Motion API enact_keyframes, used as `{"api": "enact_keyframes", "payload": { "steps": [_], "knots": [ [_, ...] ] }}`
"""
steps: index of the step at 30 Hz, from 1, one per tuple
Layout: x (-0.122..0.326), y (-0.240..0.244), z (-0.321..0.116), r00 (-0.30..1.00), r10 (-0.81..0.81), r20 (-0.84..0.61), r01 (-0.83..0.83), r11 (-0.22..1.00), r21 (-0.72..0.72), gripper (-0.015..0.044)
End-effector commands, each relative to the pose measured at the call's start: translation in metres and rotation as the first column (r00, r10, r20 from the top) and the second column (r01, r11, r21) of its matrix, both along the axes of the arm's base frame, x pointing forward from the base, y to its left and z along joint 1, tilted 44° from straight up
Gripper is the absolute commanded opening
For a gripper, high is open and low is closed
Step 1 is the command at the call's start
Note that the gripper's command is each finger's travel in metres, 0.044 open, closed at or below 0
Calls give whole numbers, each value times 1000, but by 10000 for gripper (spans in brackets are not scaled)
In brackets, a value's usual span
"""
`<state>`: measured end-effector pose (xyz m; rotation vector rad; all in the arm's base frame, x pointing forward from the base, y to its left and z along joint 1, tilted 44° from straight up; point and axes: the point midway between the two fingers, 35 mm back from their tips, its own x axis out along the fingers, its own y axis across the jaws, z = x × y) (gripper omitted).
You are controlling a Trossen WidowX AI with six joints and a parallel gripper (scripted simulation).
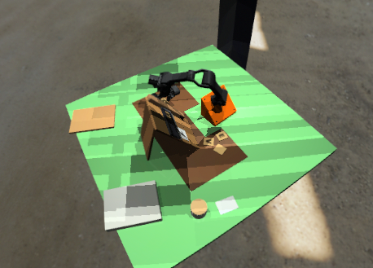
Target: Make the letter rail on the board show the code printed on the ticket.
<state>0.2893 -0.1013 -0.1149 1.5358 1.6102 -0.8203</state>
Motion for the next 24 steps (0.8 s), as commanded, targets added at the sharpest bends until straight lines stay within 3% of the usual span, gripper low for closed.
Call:
{"api": "enact_keyframes", "payload": {
  "steps": [1, 15, 24],
  "knots": [
    [5, -19, 12, 999, -41, 33, 43, 998, -50, 0],
    [23, -73, 64, 979, -81, 185, 124, 964, -235, 0],
    [40, -89, 102, 959, -7, 284, 116, 924, -366, 0]
  ]
}}
